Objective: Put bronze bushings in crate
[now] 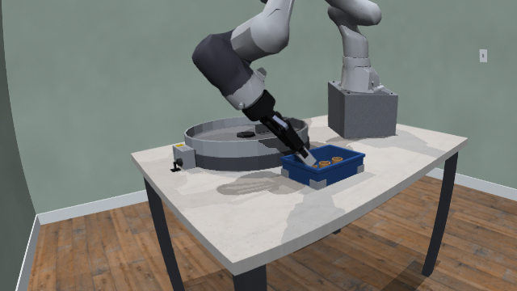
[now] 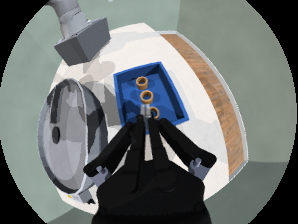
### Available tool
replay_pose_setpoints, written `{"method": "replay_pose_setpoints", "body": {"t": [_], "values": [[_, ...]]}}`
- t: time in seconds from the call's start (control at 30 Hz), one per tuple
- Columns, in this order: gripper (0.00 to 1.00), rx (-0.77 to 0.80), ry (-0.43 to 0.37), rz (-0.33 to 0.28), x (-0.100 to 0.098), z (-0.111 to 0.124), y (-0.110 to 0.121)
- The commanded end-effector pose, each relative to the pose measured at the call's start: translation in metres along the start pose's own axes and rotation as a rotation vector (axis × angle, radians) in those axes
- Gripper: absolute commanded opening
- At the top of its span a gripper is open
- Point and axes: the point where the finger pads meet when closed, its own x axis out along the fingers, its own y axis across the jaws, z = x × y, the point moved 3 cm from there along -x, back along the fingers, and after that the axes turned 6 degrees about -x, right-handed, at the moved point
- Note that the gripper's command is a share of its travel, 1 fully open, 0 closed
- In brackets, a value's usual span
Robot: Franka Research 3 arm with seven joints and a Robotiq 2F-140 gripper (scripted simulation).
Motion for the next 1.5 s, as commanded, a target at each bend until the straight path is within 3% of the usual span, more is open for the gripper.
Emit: {"method": "replay_pose_setpoints", "body": {"t": [0.0, 1.0, 1.03, 1.47], "values": [[0.00, -0.005, -0.003, -0.003, 0.0000, 0.0010, 0.0004], [0.00, -0.005, -0.003, -0.003, 0.0000, 0.0010, 0.0004], [0.07, -0.005, -0.003, -0.003, 0.0000, 0.0010, 0.0004], [0.07, -0.005, -0.003, -0.003, 0.0000, 0.0010, 0.0004]]}}
